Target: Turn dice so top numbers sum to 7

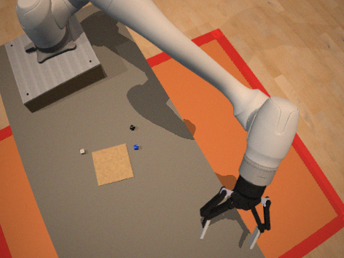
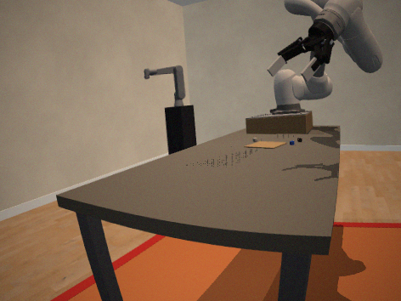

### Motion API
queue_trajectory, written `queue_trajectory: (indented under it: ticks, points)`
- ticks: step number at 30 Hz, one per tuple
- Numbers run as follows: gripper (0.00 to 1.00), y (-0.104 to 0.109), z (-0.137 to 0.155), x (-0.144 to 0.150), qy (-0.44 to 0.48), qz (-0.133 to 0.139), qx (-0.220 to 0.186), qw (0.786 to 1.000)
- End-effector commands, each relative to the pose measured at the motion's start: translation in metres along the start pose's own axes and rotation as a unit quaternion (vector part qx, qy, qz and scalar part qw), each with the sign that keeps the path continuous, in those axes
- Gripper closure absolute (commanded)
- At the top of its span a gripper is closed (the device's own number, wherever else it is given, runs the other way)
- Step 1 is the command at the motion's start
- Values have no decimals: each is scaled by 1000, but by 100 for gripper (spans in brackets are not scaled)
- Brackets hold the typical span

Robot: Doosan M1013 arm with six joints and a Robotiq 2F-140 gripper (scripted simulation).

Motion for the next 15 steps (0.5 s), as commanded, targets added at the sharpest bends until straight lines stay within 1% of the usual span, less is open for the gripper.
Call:
queue_trajectory:
  ticks: [1, 3, 4, 5, 6, 7, 8, 9, 10, 11, 12, 13, 15]
  points:
    - [0, -1, 0, -4, -4, -1, 3, 1000]
    - [0, -10, -2, -24, -26, -5, 20, 999]
    - [0, -17, -4, -45, -47, -9, 37, 998]
    - [0, -26, -8, -71, -76, -15, 58, 995]
    - [0, -26, -8, -71, -76, -15, 58, 995]
    - [0, -35, -13, -105, -114, -24, 84, 990]
    - [0, -35, -13, -105, -114, -24, 84, 990]
    - [0, -42, -20, -136, -148, -33, 107, 983]
    - [0, -43, -22, -144, -158, -36, 114, 980]
    - [0, -43, -22, -144, -158, -36, 114, 980]
    - [0, -49, -32, -182, -202, -49, 141, 968]
    - [0, -50, -34, -188, -209, -51, 145, 966]
    - [0, -50, -34, -188, -209, -51, 145, 966]
Point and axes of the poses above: the point where the finger pads meet when closed, its own y axis back along the fingers, its own x axis across the jaws, z = x × y, the point moved 6 cm from there along y, back along the fingers
